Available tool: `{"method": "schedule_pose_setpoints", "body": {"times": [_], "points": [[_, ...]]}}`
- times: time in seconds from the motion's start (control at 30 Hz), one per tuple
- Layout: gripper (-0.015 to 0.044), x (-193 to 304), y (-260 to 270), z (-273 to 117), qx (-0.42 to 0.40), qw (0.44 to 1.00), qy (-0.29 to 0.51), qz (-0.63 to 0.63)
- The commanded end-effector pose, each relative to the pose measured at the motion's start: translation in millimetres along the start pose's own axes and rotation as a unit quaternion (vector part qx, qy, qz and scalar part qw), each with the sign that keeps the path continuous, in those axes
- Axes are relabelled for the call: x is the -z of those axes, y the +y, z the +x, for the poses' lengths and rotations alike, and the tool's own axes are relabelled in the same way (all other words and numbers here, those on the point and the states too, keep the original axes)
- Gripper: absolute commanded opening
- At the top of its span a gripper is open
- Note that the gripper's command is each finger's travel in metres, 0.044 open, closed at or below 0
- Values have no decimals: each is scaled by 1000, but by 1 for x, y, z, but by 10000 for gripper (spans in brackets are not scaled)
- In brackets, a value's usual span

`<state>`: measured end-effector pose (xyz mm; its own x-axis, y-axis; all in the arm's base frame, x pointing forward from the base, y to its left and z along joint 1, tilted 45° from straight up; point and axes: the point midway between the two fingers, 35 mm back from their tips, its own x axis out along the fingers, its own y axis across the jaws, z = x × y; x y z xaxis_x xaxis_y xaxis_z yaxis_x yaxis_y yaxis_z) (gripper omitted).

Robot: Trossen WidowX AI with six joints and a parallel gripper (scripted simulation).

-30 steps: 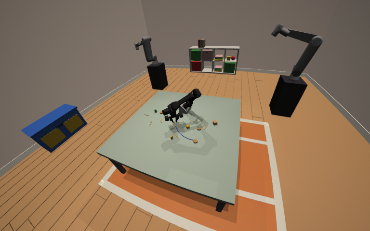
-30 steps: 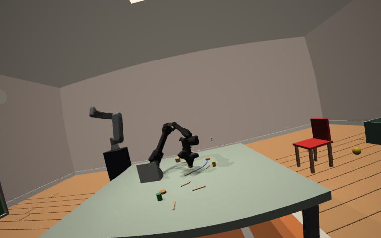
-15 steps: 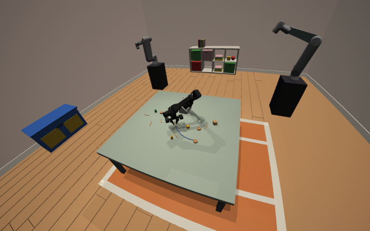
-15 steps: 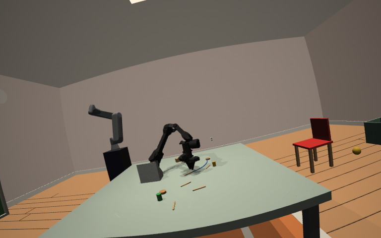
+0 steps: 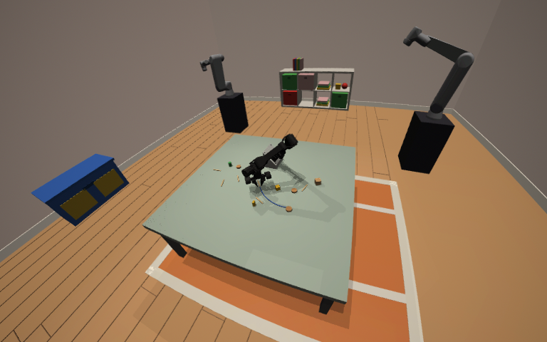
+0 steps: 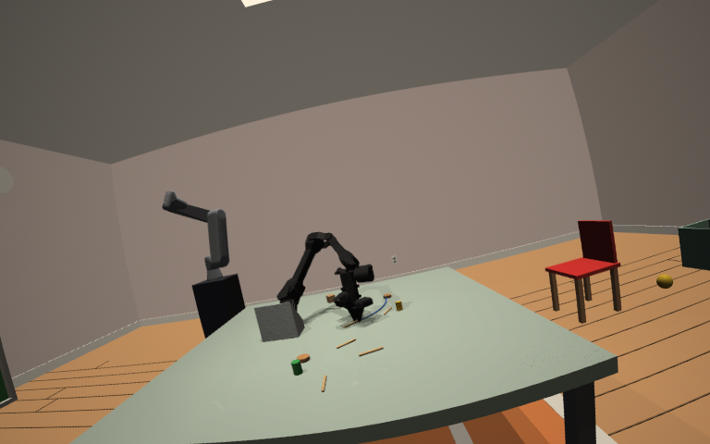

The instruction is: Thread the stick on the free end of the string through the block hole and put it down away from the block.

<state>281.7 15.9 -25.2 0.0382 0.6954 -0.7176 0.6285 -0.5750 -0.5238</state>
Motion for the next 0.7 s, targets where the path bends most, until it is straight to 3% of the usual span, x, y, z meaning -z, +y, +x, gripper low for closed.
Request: {"method": "schedule_pose_setpoints", "body": {"times": [0.0,0.1,0.27,0.67], "points": [[124,-1,-1,3,4,1000,1,4],[124,-1,-1,3,4,1000,1,4],[0,-1,0,2,1,1000,-1,1],[0,-1,0,-3,1,1000,-1,1]]}}
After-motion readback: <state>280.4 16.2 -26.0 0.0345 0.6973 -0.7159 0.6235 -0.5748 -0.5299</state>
